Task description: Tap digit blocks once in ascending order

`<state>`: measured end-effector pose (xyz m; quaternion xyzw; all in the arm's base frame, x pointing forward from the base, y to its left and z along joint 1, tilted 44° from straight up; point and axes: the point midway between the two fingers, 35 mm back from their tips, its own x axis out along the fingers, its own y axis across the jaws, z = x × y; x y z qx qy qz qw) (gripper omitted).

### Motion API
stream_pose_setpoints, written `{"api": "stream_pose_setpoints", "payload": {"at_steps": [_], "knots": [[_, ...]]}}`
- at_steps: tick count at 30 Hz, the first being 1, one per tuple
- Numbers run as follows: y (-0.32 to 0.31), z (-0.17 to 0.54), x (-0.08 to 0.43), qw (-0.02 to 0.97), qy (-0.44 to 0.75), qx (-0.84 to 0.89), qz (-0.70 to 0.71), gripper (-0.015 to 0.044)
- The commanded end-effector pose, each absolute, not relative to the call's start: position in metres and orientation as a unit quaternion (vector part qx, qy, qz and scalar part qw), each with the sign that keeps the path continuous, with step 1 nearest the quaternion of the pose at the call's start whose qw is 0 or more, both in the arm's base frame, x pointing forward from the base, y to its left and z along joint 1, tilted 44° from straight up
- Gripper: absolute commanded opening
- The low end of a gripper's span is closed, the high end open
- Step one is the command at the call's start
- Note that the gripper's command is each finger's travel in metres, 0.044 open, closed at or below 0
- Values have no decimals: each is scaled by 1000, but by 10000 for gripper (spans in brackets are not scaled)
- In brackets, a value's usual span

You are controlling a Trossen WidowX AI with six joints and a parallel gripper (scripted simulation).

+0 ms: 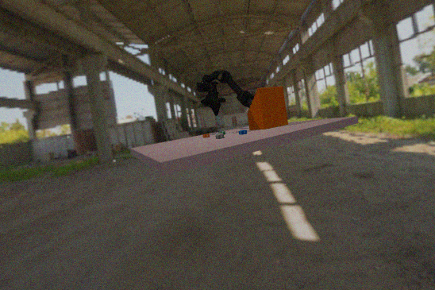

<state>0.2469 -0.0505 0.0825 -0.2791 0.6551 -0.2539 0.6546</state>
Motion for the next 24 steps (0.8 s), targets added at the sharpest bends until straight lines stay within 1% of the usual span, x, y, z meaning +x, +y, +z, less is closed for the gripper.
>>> {"api": "stream_pose_setpoints", "payload": {"at_steps": [1, 7, 24], "knots": [[-51, 79, 241, 657, 653, -276, -255, 20], [-105, 25, 242, 657, 652, -277, -257, 20], [-119, 10, 243, 657, 652, -278, -257, 20]]}}
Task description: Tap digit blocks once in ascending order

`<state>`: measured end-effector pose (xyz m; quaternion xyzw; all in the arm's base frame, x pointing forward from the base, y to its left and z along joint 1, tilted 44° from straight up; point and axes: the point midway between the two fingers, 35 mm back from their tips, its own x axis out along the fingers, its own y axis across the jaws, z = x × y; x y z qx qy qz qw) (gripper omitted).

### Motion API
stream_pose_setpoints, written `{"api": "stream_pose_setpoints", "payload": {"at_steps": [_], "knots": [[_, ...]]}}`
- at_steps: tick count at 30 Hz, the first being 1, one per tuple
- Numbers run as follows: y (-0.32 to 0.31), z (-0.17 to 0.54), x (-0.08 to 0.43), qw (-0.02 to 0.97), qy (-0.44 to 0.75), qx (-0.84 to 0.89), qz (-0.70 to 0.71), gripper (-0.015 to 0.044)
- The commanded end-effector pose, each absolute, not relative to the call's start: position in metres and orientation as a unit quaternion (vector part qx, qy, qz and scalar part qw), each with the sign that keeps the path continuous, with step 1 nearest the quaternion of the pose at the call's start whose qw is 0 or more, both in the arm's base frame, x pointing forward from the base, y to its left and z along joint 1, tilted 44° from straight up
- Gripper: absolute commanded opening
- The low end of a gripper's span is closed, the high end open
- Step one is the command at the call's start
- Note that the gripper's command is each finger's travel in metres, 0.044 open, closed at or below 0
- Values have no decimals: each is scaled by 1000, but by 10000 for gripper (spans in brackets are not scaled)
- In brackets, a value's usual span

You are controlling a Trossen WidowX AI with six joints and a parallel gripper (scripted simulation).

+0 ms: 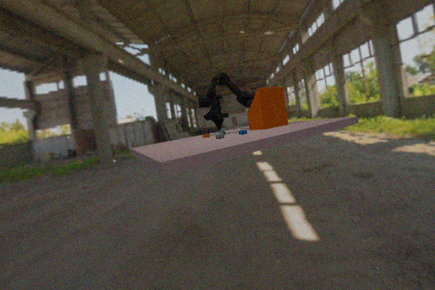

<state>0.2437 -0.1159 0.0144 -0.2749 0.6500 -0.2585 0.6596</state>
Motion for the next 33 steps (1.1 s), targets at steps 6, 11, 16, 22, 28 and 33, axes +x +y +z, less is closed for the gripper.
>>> {"api": "stream_pose_setpoints", "payload": {"at_steps": [6, 11, 16, 22, 28, 33], "knots": [[-126, 4, 242, 657, 652, -278, -257, 20], [-128, 2, 242, 657, 652, -278, -257, 20], [-108, 22, 242, 657, 652, -278, -257, 20], [-86, 16, 256, 665, 651, -272, -245, 99], [7, -24, 289, 677, 657, -254, -215, 256], [85, -65, 284, 671, 663, -253, -217, 387]]}}
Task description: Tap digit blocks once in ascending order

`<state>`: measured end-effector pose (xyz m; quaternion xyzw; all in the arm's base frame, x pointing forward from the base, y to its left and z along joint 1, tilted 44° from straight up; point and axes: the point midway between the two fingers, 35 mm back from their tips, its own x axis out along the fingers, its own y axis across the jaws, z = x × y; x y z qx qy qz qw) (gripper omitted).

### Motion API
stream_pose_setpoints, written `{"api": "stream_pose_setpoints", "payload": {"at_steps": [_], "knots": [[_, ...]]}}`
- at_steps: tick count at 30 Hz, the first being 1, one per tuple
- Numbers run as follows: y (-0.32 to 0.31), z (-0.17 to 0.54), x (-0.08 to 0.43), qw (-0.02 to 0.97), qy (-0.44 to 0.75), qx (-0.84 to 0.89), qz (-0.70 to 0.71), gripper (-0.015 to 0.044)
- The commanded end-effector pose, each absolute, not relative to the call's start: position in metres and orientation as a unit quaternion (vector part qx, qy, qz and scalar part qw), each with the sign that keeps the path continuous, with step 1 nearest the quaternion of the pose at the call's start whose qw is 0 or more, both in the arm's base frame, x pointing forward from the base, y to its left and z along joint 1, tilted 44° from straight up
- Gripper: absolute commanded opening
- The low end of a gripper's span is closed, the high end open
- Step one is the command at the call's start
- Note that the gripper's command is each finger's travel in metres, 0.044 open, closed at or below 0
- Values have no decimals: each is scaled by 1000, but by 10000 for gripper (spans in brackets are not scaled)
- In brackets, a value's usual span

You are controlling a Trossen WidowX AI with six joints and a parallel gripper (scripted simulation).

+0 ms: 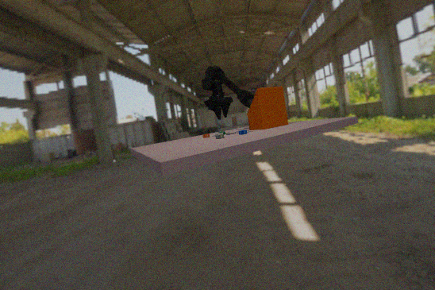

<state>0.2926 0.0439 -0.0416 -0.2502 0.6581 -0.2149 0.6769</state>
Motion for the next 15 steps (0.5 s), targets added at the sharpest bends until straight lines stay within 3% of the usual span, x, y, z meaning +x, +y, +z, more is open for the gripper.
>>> {"api": "stream_pose_setpoints", "payload": {"at_steps": [1, 7, 15], "knots": [[100, -74, 280, 669, 663, -254, -220, 400], [169, -123, 240, 662, 655, -268, -248, 400], [170, -125, 238, 662, 654, -269, -249, 400]]}}
